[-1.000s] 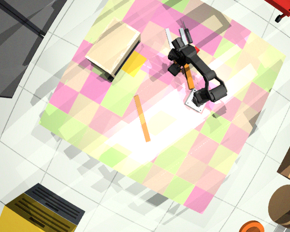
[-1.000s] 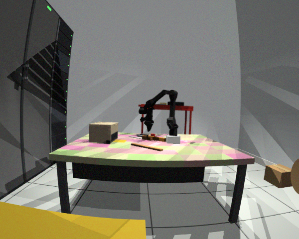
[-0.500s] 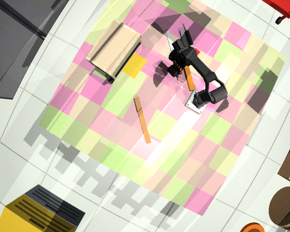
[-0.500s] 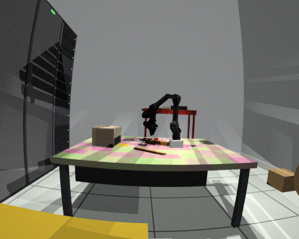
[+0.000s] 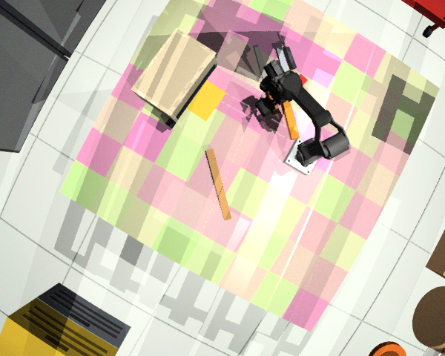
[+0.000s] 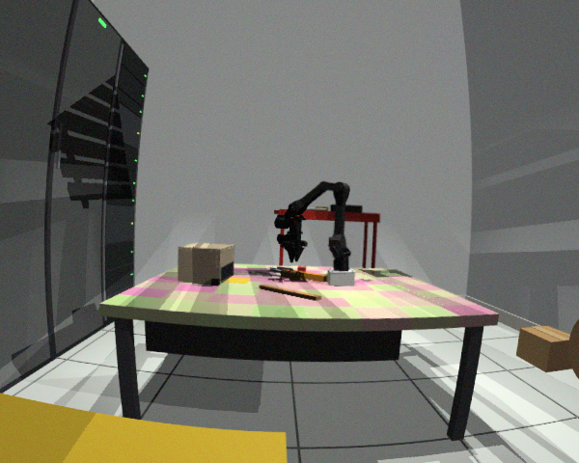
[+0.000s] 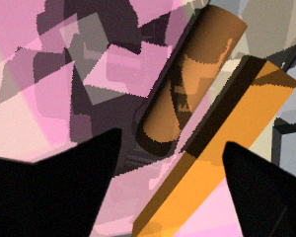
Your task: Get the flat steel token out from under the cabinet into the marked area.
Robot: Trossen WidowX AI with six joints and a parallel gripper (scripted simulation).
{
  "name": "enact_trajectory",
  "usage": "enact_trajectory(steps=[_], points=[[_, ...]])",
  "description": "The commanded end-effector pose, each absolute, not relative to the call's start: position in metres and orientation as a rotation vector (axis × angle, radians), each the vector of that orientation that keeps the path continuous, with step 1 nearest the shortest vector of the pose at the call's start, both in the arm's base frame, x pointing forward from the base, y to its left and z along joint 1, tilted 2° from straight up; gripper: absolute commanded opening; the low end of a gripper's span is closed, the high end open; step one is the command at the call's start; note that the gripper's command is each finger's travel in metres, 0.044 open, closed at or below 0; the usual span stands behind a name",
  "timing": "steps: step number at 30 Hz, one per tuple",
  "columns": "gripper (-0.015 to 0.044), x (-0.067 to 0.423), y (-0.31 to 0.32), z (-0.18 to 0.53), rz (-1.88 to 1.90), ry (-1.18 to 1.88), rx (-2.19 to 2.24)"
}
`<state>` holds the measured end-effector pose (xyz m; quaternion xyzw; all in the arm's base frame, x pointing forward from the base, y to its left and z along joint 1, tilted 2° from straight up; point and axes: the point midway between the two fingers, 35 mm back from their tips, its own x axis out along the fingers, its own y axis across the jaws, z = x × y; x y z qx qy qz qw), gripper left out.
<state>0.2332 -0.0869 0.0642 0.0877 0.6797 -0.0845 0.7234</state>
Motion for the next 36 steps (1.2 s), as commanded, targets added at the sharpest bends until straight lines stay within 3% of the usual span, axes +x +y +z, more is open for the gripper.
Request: enact_trajectory(steps=[1, 36], points=[[0.0270, 0.2329, -0.0870, 0.0642, -0.217, 1.500, 0.224], [0.0270, 0.2332, -0.0870, 0.0643, -0.424, 1.468, 0.444]])
